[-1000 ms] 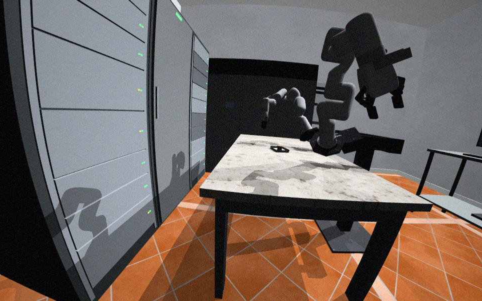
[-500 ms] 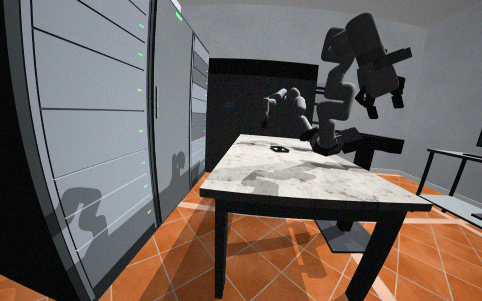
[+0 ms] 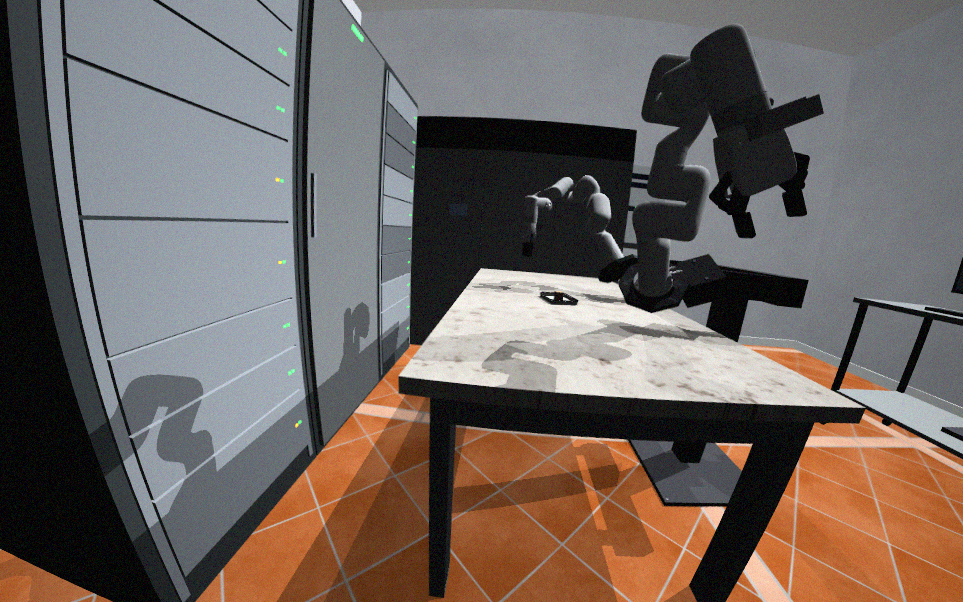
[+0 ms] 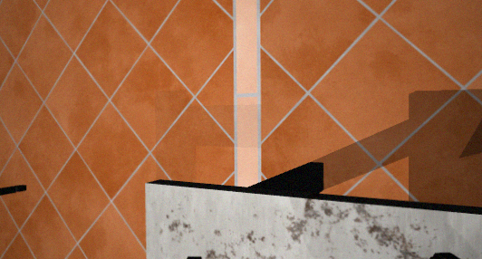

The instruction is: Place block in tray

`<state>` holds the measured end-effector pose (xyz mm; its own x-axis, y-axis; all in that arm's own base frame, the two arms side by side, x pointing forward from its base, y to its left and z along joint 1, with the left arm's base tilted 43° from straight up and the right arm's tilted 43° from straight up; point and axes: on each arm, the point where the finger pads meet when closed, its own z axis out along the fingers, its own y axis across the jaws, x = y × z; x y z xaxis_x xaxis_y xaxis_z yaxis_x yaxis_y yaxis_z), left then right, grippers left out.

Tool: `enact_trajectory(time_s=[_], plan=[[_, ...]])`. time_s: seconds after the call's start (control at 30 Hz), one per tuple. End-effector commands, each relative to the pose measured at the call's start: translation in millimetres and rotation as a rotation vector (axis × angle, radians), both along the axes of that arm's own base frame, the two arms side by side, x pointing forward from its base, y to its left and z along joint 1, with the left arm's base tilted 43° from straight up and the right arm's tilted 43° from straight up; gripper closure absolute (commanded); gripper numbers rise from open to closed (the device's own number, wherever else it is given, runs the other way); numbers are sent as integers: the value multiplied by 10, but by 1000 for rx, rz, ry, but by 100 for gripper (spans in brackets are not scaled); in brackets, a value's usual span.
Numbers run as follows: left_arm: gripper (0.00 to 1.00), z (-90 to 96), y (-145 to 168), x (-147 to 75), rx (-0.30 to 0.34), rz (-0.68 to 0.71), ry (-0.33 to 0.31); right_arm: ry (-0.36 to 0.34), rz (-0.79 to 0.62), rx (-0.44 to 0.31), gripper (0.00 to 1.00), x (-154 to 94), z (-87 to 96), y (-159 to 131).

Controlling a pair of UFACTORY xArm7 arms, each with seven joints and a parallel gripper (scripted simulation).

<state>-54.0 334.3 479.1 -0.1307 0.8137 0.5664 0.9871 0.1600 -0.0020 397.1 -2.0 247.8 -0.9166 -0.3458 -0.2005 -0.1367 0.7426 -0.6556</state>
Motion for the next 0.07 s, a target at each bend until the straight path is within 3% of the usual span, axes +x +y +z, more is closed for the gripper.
enact_trajectory(time_s=[0.0, 0.03], plan=[[0, 17, -1, -5, 4, 1, -1, -3, 2, 0, 53, 6, 12, 11], [0, 17, -1, -5, 4, 1, -1, -3, 2, 0, 53, 6, 12, 11]])
